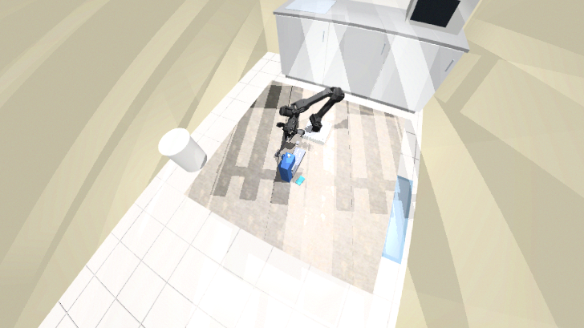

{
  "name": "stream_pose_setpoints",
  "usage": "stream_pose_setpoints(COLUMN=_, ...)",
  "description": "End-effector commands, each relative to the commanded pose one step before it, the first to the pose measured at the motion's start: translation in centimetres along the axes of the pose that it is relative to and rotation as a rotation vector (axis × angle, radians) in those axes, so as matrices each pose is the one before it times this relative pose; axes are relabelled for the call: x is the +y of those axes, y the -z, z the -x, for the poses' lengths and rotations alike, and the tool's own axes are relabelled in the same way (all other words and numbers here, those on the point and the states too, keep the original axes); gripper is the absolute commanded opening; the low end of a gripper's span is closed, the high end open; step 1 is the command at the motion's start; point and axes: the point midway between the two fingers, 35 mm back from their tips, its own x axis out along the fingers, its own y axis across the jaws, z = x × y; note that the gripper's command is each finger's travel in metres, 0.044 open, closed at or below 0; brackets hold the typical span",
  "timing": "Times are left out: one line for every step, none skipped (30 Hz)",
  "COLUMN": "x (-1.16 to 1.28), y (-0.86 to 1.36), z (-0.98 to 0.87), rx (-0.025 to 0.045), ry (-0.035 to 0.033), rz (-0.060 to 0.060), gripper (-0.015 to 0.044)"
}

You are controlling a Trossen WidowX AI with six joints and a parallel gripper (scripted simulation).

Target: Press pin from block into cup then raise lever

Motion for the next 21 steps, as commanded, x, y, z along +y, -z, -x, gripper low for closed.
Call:
stream_pose_setpoints(x=-0.016, y=0.270, z=-0.277, rx=0.01065, ry=-0.00176, rz=-0.0090, gripper=0.0000)
stream_pose_setpoints(x=-0.001, y=-0.031, z=0.028, rx=0.00000, ry=0.00000, rz=0.0000, gripper=0.0000)
stream_pose_setpoints(x=-0.002, y=-0.037, z=0.033, rx=0.00000, ry=0.00000, rz=0.0000, gripper=0.0000)
stream_pose_setpoints(x=-0.002, y=-0.038, z=0.034, rx=0.00000, ry=0.00000, rz=0.0000, gripper=0.0000)
stream_pose_setpoints(x=-0.001, y=-0.038, z=0.035, rx=0.00000, ry=0.00000, rz=0.0000, gripper=0.0000)
stream_pose_setpoints(x=-0.001, y=-0.038, z=0.035, rx=0.00000, ry=0.00000, rz=0.0000, gripper=0.0000)
stream_pose_setpoints(x=-0.001, y=-0.038, z=0.035, rx=0.00000, ry=0.00000, rz=0.0000, gripper=0.0000)
stream_pose_setpoints(x=-0.001, y=-0.039, z=0.035, rx=0.00000, ry=0.00000, rz=0.0000, gripper=0.0000)
stream_pose_setpoints(x=-0.001, y=-0.038, z=0.034, rx=0.00000, ry=0.00000, rz=0.0000, gripper=0.0000)
stream_pose_setpoints(x=-0.001, y=-0.038, z=0.035, rx=0.00000, ry=0.00000, rz=0.0000, gripper=0.0000)
stream_pose_setpoints(x=-0.001, y=-0.039, z=0.035, rx=0.00000, ry=0.00000, rz=0.0000, gripper=0.0000)
stream_pose_setpoints(x=-0.001, y=-0.038, z=0.034, rx=0.00000, ry=0.00000, rz=0.0000, gripper=0.0000)
stream_pose_setpoints(x=-0.001, y=-0.038, z=0.035, rx=0.00000, ry=0.00000, rz=0.0000, gripper=0.0000)
stream_pose_setpoints(x=-0.001, y=-0.038, z=0.034, rx=0.00000, ry=0.00000, rz=0.0000, gripper=0.0000)
stream_pose_setpoints(x=-0.001, y=-0.038, z=0.035, rx=0.00000, ry=0.00000, rz=0.0000, gripper=0.0000)
stream_pose_setpoints(x=-0.001, y=-0.038, z=0.034, rx=0.00000, ry=0.00000, rz=0.0000, gripper=0.0000)
stream_pose_setpoints(x=-0.001, y=-0.038, z=0.035, rx=0.00000, ry=0.00000, rz=0.0000, gripper=0.0000)
stream_pose_setpoints(x=-0.001, y=-0.038, z=0.034, rx=0.00000, ry=0.00000, rz=0.0000, gripper=0.0000)
stream_pose_setpoints(x=-0.001, y=-0.038, z=0.035, rx=0.00000, ry=0.00000, rz=0.0000, gripper=0.0000)
stream_pose_setpoints(x=-0.001, y=-0.038, z=0.035, rx=0.00000, ry=0.00000, rz=0.0000, gripper=0.0000)
stream_pose_setpoints(x=0.000, y=-0.038, z=0.034, rx=0.00000, ry=0.00000, rz=0.0000, gripper=0.0000)
